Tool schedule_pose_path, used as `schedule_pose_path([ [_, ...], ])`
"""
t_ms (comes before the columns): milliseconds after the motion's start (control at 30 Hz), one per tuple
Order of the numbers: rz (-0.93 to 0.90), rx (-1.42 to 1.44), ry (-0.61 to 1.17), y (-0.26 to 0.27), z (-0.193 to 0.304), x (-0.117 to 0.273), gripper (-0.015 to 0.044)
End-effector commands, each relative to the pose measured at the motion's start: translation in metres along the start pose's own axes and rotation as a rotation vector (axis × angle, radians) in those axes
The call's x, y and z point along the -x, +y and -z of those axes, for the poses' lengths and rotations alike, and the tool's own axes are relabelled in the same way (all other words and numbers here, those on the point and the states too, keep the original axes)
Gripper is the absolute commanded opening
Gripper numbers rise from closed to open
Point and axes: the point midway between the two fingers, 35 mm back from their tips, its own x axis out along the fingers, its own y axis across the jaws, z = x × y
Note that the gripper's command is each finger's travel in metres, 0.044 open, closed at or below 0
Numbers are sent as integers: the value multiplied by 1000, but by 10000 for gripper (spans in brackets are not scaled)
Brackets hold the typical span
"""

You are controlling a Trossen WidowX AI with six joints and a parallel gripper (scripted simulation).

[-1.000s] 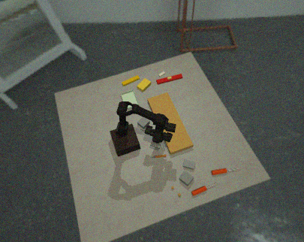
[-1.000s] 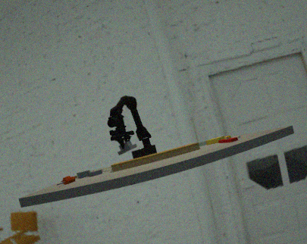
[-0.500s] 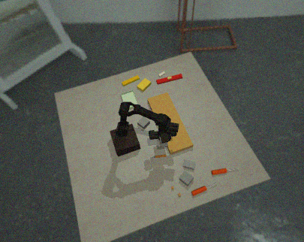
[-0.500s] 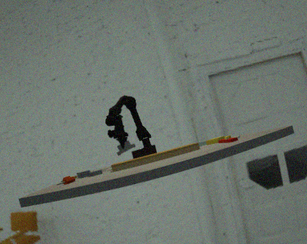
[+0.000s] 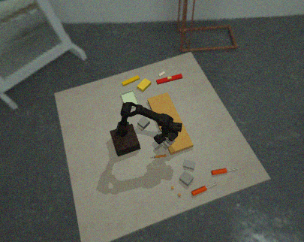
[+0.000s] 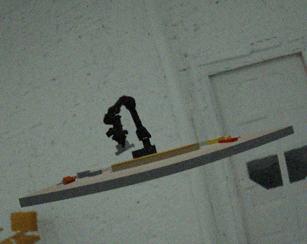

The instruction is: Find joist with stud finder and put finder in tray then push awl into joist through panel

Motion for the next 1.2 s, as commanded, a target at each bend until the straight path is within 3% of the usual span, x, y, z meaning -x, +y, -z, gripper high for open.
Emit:
schedule_pose_path([
  [0, -38, 122, -22, 10, -8, 6, 0],
  [967, -154, 1140, -197, 60, -42, 14, 0],
  [1167, -156, 1193, -210, 63, -44, 15, 0],
])
